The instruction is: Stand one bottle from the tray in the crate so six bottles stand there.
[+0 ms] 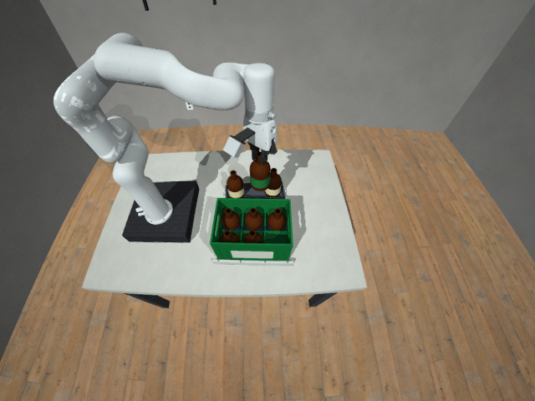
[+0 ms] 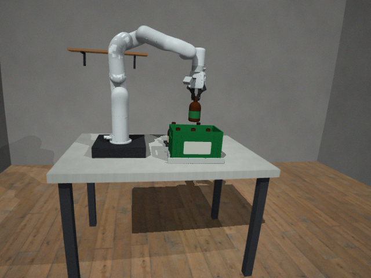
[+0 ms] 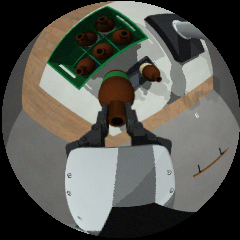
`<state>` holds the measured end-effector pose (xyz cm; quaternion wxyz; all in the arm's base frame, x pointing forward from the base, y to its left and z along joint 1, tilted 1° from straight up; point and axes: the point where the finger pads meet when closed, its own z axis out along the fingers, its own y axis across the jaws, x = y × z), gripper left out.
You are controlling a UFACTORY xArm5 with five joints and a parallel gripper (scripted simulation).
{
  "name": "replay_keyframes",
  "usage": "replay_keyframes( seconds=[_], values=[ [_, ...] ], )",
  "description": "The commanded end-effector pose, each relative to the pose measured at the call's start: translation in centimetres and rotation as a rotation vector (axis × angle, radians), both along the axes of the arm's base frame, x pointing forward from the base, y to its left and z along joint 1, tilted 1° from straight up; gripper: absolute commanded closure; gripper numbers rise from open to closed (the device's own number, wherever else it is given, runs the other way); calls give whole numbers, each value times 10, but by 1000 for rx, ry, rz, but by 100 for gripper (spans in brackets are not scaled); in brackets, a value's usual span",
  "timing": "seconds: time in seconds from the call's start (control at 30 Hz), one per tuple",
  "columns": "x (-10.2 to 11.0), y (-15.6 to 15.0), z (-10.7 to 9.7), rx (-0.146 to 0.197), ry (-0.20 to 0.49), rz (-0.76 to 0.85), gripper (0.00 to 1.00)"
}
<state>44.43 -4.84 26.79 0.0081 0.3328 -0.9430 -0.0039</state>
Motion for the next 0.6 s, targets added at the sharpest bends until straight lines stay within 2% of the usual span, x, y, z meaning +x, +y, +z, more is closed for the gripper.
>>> replay_keyframes(
  seconds=[0.0,0.57],
  values=[
    [2,-13,2,0,-4,0,100],
    [5,-50,2,1,-5,0,100]
  ],
)
